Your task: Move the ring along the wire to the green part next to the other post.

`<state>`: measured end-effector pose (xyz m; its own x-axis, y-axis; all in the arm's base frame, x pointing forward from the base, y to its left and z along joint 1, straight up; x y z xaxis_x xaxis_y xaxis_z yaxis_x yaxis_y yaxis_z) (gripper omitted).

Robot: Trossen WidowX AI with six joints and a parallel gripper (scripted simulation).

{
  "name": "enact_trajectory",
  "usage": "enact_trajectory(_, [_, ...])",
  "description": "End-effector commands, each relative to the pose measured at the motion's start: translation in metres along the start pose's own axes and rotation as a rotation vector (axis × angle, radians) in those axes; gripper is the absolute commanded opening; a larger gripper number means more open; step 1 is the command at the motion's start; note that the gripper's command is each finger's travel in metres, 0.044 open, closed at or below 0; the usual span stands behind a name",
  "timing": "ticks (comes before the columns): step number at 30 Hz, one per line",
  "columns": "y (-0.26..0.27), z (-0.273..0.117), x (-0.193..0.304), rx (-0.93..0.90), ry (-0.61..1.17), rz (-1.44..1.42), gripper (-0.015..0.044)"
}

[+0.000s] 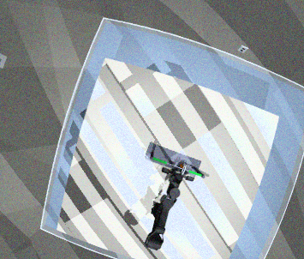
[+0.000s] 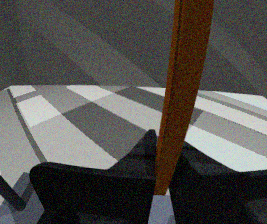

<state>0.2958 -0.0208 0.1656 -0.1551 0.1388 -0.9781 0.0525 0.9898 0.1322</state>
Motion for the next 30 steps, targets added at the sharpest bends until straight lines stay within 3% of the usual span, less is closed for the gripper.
enact_trajectory(1, [0.003,0.0,0.001,0.005,0.002,0.005,-0.015])
enact_trajectory(30, [0.032,0.001,0.004,-0.002,0.006,0.008,-0.015])
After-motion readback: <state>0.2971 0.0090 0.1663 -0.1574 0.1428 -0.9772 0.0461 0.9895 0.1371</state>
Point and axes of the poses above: the point midway between the two fingers, 35 mm back from their tips, its own z axis out along the fingers, its own y axis across the jaws, x = y × z, the point moved 4 cm from there along -z, back along the fingers, and after that the axes turned 8 degrees about z, right-handed, at the moved point
